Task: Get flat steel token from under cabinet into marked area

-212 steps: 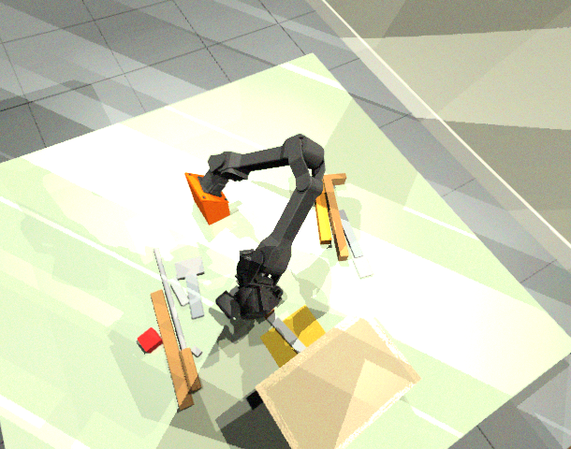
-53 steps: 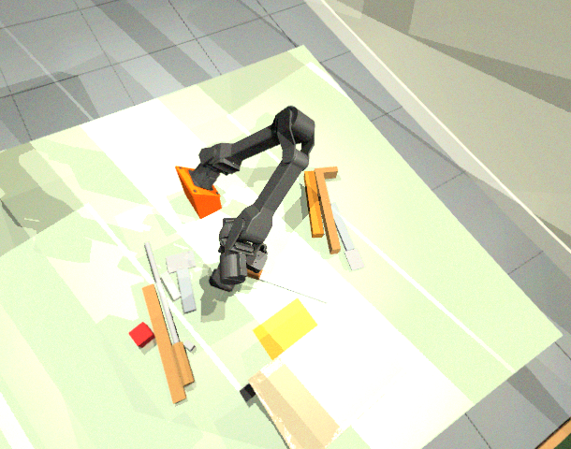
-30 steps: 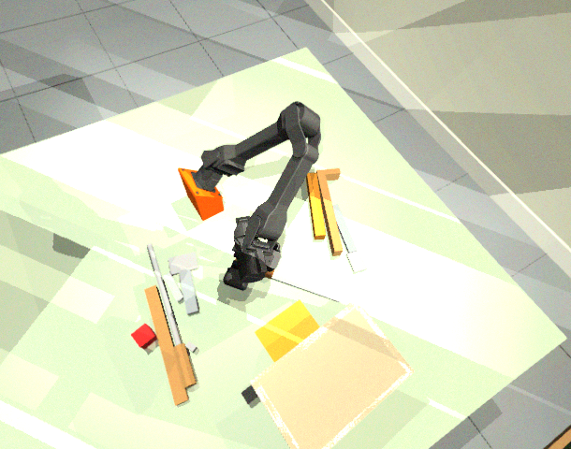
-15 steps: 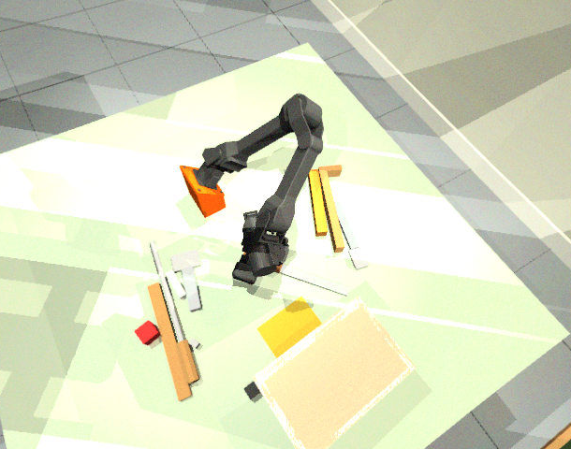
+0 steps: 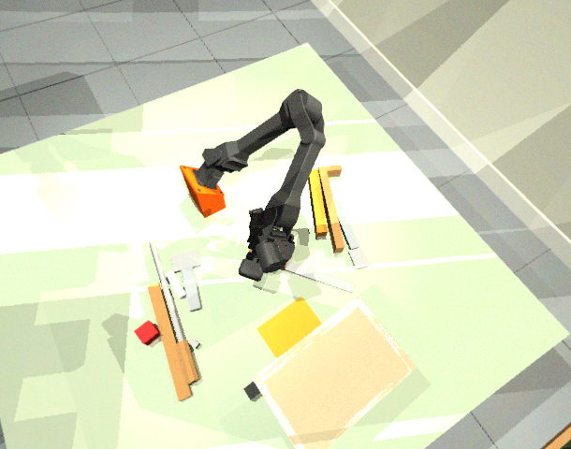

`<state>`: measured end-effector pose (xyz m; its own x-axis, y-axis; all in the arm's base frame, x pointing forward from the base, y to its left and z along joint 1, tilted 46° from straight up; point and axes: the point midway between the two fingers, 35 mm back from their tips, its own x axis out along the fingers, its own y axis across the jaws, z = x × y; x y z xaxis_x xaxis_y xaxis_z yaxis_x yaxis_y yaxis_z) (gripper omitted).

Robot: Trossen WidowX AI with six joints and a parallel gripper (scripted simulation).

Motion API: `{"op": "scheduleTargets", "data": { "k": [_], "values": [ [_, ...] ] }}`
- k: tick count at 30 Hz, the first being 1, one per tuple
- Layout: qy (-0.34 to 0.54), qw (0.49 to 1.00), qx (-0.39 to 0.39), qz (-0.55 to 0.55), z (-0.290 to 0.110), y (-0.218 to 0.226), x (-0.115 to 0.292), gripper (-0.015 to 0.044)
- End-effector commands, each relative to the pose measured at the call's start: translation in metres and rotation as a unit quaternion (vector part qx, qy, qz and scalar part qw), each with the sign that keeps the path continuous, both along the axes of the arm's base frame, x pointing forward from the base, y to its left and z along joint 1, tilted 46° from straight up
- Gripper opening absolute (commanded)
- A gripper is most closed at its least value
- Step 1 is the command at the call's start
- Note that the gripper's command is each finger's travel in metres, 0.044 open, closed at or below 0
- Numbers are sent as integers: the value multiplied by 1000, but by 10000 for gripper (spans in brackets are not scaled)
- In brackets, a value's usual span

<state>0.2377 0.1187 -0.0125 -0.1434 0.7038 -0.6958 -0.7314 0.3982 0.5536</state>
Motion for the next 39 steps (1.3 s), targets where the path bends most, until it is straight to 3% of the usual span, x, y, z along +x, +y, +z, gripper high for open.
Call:
{"op": "scheduleTargets", "data": {
  "k": [1, 39],
  "values": [
    [-1, 1000, 1, -1, 5, 3, -1, 0],
    [-1, 1000, 2, 0, 35, 30, -13, 0]
  ]
}}
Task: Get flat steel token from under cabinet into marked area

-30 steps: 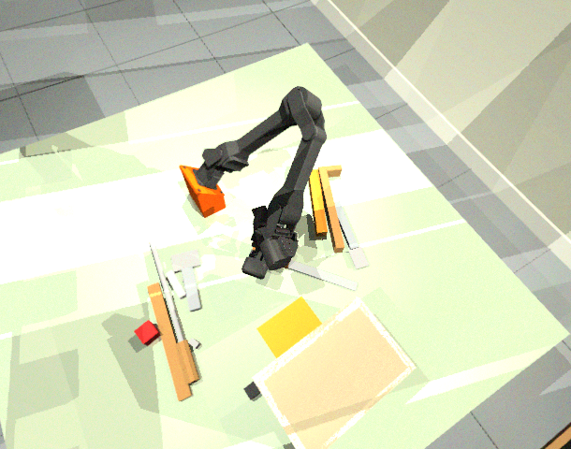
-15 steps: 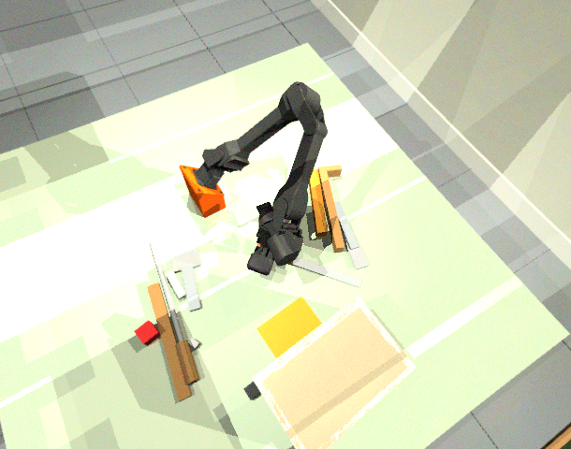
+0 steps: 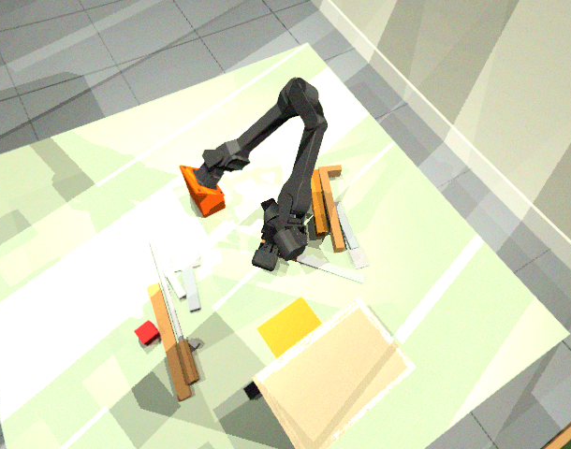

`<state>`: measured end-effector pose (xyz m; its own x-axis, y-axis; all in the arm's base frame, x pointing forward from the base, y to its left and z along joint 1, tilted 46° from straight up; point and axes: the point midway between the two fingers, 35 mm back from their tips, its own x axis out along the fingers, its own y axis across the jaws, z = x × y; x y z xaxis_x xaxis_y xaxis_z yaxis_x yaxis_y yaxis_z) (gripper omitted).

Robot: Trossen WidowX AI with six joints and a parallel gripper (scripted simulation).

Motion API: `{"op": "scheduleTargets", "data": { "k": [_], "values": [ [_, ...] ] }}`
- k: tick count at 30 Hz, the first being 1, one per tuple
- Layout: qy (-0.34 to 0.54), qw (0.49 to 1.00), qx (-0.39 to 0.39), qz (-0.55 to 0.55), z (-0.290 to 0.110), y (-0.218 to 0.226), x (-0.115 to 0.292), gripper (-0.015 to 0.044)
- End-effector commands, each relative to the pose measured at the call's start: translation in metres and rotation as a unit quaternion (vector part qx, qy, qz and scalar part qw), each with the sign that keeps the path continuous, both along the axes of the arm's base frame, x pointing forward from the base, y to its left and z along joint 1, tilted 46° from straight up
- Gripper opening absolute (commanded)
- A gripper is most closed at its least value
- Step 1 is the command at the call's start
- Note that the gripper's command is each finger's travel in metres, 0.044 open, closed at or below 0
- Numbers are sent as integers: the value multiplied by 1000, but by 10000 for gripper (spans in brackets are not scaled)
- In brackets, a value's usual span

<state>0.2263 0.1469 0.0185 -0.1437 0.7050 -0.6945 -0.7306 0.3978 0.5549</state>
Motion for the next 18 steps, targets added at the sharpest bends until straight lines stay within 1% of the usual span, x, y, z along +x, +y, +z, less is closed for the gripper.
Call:
{"op": "scheduleTargets", "data": {
  "k": [1, 18],
  "values": [
    [-1, 1000, 1, 0, 4, 3, -2, 0],
    [-1, 1000, 2, 0, 13, 9, -13, 0]
  ]
}}
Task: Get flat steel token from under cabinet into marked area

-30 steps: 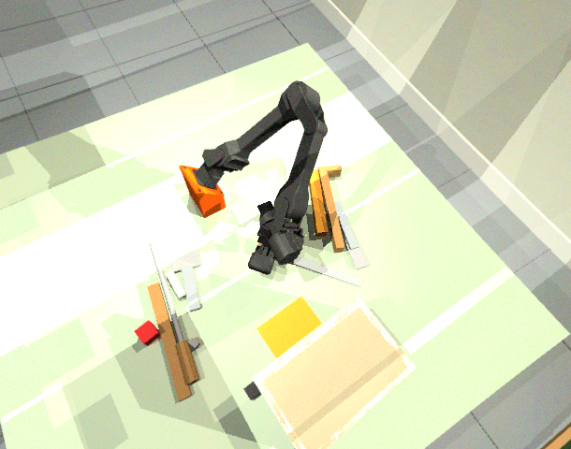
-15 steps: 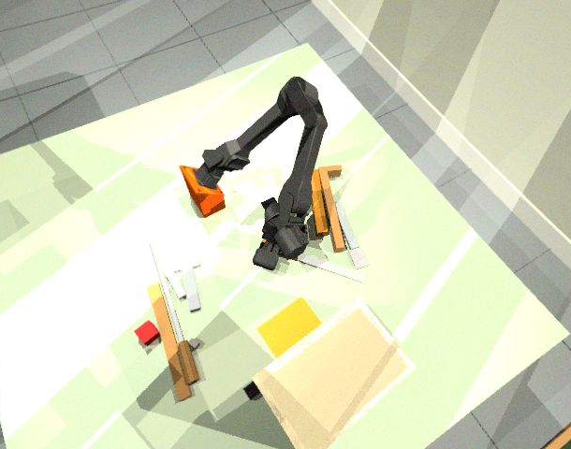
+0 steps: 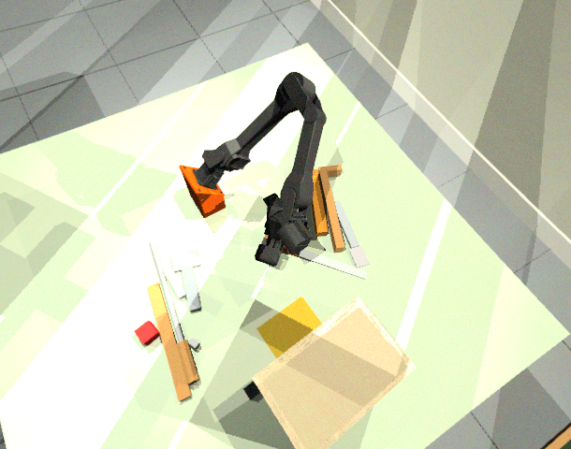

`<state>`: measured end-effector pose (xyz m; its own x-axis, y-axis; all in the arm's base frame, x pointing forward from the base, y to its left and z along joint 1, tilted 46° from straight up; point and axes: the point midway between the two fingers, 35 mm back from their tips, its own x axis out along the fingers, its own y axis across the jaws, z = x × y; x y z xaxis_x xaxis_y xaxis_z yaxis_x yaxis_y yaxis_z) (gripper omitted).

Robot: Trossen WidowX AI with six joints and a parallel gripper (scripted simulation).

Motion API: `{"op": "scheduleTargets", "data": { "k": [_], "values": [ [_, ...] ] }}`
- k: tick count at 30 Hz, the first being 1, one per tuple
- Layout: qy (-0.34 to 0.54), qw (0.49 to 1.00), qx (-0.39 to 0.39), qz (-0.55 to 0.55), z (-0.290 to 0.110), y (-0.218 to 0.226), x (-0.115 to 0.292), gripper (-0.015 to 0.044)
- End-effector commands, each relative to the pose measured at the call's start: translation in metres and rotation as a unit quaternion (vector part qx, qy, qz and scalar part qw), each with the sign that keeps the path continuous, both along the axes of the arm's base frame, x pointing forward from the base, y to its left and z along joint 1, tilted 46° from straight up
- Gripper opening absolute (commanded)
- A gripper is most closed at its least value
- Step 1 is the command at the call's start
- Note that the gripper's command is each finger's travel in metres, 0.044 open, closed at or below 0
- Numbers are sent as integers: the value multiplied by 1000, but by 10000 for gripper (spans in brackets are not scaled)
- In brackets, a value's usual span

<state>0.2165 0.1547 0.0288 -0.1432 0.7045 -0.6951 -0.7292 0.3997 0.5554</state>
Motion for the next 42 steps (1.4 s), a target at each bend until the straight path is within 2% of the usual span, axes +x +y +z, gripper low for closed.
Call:
{"op": "scheduleTargets", "data": {
  "k": [1, 42],
  "values": [
    [-2, 1000, 2, 1, 4, 2, -3, 0],
    [-1, 1000, 3, 1, 24, 18, -27, 0]
  ]
}}
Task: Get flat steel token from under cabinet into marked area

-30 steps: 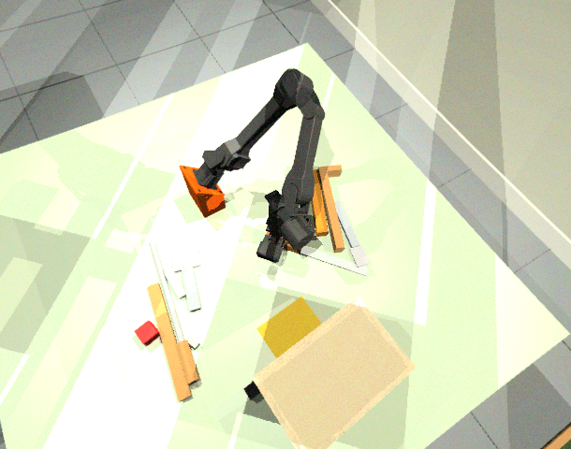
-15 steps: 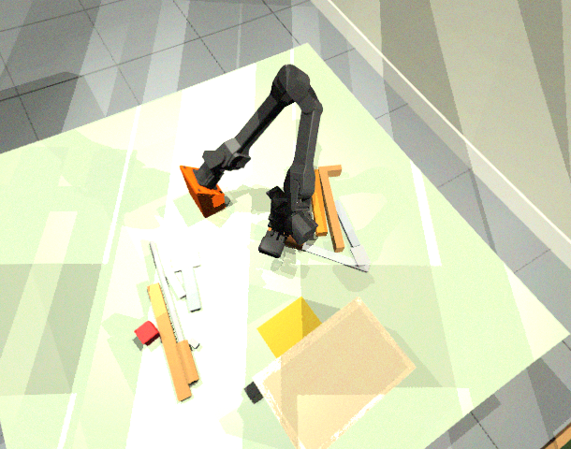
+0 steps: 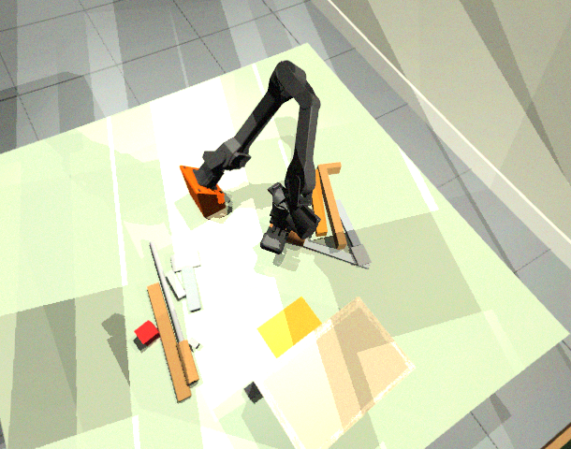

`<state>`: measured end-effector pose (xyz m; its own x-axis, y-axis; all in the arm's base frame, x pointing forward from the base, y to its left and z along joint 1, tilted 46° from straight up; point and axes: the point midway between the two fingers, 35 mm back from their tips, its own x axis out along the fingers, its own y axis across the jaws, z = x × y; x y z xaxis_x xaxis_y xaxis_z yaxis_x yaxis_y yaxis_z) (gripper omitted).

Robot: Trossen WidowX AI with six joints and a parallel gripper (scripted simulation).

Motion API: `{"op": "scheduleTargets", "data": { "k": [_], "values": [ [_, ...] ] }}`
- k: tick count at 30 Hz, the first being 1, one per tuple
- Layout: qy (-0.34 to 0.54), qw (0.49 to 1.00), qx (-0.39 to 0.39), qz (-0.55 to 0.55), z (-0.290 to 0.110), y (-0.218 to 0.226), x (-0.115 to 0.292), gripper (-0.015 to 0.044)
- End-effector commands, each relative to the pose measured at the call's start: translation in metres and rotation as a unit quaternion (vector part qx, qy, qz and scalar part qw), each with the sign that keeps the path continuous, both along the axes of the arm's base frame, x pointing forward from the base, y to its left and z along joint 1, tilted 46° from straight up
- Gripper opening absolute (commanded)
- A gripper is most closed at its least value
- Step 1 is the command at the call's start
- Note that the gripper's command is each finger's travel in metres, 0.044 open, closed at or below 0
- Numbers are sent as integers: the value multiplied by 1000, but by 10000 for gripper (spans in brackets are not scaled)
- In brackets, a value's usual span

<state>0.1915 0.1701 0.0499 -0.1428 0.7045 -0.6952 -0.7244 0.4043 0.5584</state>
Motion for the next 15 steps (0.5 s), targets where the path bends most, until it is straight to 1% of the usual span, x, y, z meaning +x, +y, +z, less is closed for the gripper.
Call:
{"op": "scheduleTargets", "data": {
  "k": [1, 15],
  "values": [
    [-3, 1000, 4, 3, 4, 3, -2, 0],
    [-3, 1000, 4, 3, 8, 6, -8, 0]
  ]
}}
